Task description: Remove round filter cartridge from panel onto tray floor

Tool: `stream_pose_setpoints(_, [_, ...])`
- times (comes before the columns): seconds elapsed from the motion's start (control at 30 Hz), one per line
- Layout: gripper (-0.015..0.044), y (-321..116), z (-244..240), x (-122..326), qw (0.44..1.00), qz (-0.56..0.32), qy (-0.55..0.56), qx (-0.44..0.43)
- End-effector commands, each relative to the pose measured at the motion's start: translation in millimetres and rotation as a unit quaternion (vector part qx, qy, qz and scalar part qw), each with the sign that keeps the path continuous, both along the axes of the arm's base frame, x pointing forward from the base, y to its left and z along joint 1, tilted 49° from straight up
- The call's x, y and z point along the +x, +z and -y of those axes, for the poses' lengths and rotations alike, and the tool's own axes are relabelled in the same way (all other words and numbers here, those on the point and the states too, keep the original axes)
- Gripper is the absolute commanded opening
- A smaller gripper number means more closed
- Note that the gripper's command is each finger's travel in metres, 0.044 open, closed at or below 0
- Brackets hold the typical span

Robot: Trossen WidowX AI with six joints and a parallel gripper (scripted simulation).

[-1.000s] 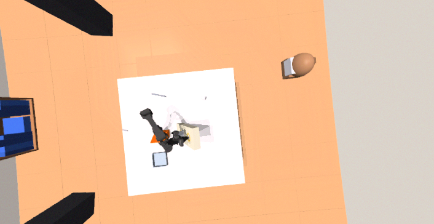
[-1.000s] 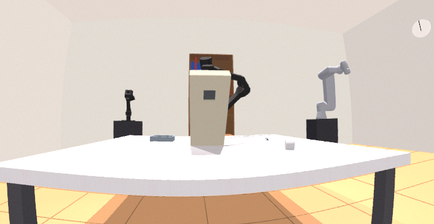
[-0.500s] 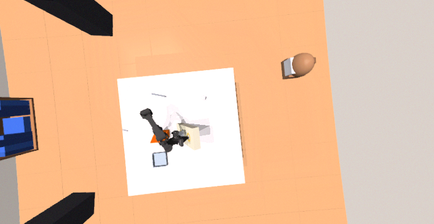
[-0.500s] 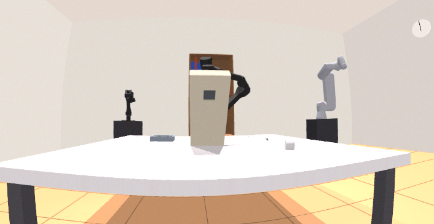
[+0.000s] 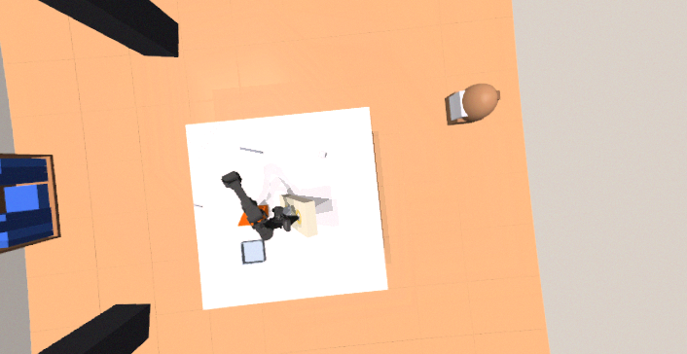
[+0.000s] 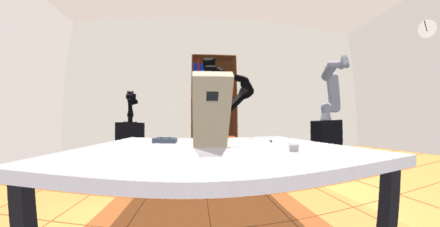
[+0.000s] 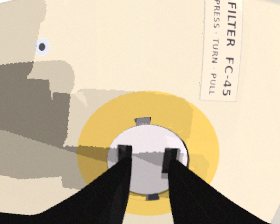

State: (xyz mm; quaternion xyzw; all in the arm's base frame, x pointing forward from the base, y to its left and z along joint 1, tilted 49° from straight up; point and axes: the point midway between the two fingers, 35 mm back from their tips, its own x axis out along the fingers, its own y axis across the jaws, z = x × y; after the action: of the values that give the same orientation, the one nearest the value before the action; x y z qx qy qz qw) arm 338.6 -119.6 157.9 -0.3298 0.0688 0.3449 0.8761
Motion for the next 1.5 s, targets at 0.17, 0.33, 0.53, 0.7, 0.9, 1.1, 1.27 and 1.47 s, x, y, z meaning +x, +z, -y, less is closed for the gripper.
stream_pose_setpoints(0.17, [0.0098, -2.4, -0.7, 0.6, 1.000, -0.003, -0.001, 0.000])
stream_pose_setpoints(0.33, [0.0098, -3.0, -1.7, 1.8, 1.000, -0.002, -0.001, 0.000])
stream_pose_setpoints(0.53, [0.0098, -3.6, -2.8, 3.3, 1.000, -0.002, -0.001, 0.000])
stream_pose_setpoints(0.7, [0.0098, -4.5, -4.2, 5.1, 1.000, -0.002, -0.001, 0.000])
stream_pose_setpoints(0.9, [0.0098, -6.2, -7.1, 9.0, 1.000, -0.002, -0.001, 0.000])
stream_pose_setpoints(1.1, [0.0098, -6.8, -8.2, 10.5, 1.000, -0.002, -0.001, 0.000])
stream_pose_setpoints(1.27, [0.0098, -7.4, -9.2, 11.9, 1.000, -0.002, -0.001, 0.000])
stream_pose_setpoints(1.47, [0.0098, -8.0, -10.2, 13.2, 1.000, -0.002, -0.001, 0.000])
